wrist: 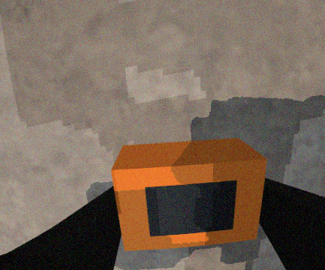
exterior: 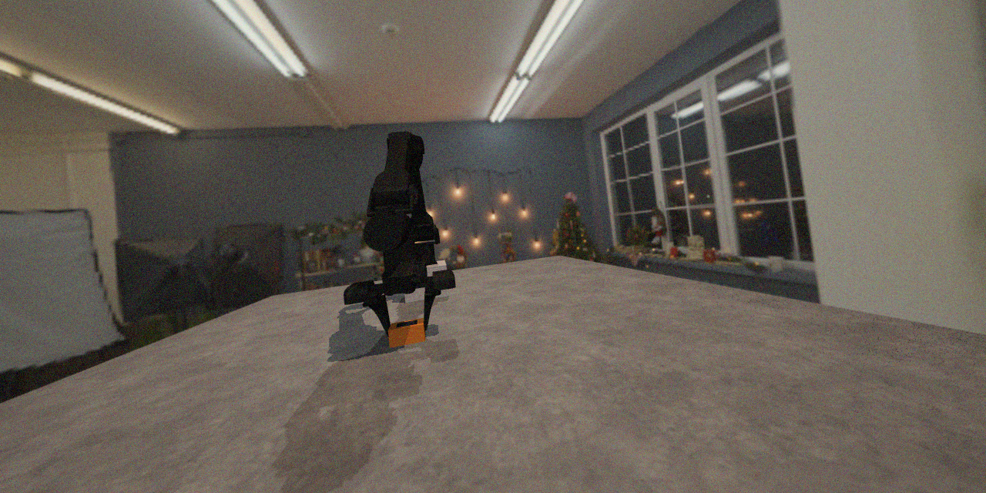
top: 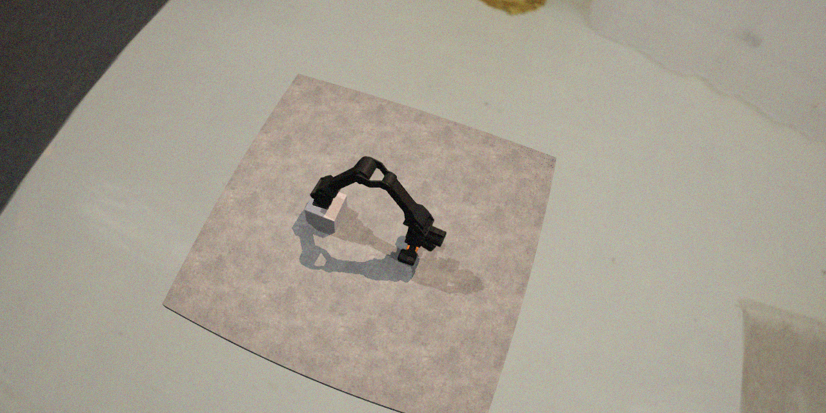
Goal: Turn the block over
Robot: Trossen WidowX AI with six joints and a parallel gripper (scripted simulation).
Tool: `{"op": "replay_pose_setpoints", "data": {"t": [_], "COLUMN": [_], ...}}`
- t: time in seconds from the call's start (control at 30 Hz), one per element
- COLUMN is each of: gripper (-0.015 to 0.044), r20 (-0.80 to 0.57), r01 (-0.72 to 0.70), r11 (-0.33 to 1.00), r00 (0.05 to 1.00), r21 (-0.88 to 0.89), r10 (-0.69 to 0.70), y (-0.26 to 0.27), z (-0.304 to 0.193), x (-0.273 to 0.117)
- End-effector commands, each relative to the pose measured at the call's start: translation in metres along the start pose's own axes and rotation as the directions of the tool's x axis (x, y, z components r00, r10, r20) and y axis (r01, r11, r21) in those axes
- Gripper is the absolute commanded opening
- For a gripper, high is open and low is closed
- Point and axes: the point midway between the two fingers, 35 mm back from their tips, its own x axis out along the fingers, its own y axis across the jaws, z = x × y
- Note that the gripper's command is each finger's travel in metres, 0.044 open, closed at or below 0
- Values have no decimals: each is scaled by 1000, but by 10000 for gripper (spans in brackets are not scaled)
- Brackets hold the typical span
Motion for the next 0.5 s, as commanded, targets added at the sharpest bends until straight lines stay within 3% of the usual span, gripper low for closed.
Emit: {"op": "replay_pose_setpoints", "data": {"t": [0.0, 0.23, 0.43, 0.47], "gripper": [209, 162, 5, 0], "r20": [0, 0, 1, 1], "r01": [3, 3, 3, 3], "r11": [1000, 1000, 1000, 1000], "r00": [1000, 1000, 1000, 1000], "r21": [0, 0, 0, 0], "r10": [-3, -3, -3, -3], "y": [0, 0, 0, 0], "z": [0, 0, 0, 0], "x": [0, 0, -29, -30]}}
